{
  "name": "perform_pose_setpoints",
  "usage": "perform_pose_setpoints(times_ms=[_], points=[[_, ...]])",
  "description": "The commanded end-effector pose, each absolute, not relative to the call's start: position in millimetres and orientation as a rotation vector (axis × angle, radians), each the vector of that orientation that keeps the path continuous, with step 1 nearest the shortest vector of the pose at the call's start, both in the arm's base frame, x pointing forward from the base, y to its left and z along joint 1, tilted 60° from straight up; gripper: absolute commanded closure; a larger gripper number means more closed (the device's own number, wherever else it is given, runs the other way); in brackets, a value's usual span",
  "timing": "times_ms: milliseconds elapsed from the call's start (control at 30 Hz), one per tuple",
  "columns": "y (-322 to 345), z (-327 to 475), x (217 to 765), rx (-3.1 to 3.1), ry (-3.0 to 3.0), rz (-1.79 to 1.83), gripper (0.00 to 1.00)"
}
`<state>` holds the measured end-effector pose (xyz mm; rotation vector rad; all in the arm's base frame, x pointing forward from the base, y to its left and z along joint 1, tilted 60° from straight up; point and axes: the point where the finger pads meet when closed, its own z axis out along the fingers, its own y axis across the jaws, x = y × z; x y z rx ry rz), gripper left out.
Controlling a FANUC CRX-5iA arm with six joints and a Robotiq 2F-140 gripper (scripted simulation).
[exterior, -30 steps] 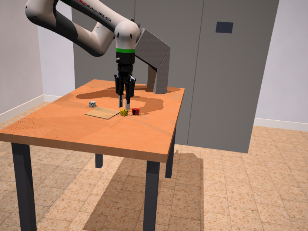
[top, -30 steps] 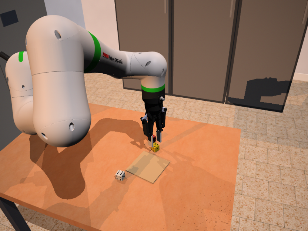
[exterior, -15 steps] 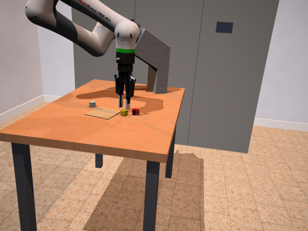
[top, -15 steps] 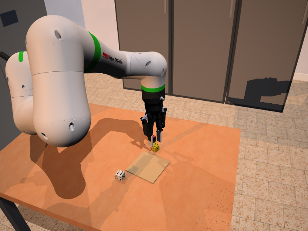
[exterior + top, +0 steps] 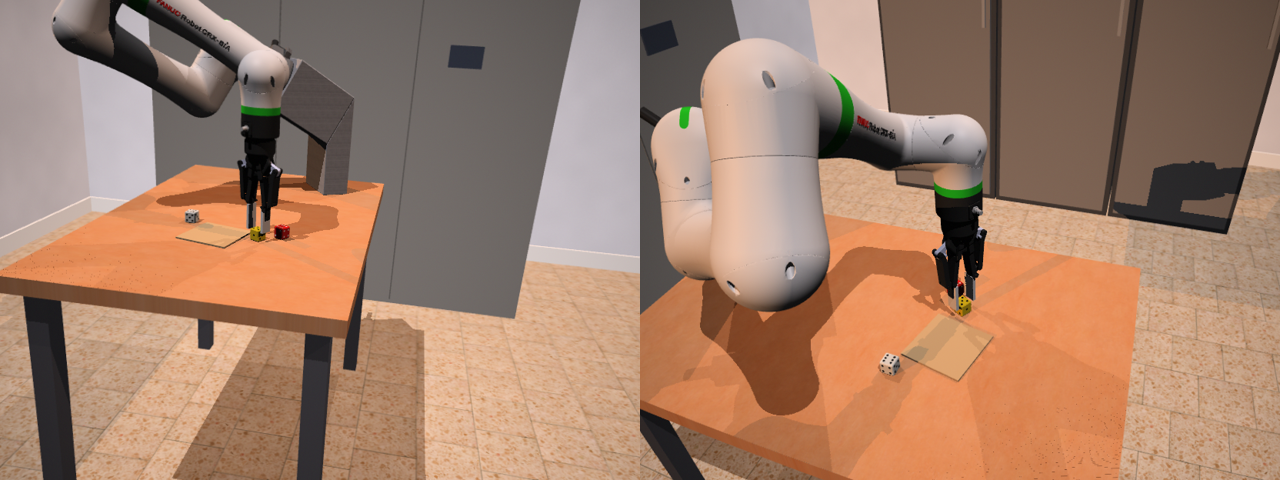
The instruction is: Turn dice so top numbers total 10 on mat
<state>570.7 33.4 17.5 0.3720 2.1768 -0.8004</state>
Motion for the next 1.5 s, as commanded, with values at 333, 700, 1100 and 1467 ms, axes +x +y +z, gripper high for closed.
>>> perform_pose_setpoints(times_ms=[333, 700, 1100, 1467], points=[[21.3, 7.9, 581.7, 0.372, 2.177, -0.800, 0.72], [20.0, 6.8, 582.8, 0.372, 2.177, -0.800, 0.72], [20.0, 6.8, 582.8, 0.372, 2.177, -0.800, 0.72], [20.0, 6.8, 582.8, 0.372, 2.177, -0.800, 0.72]])
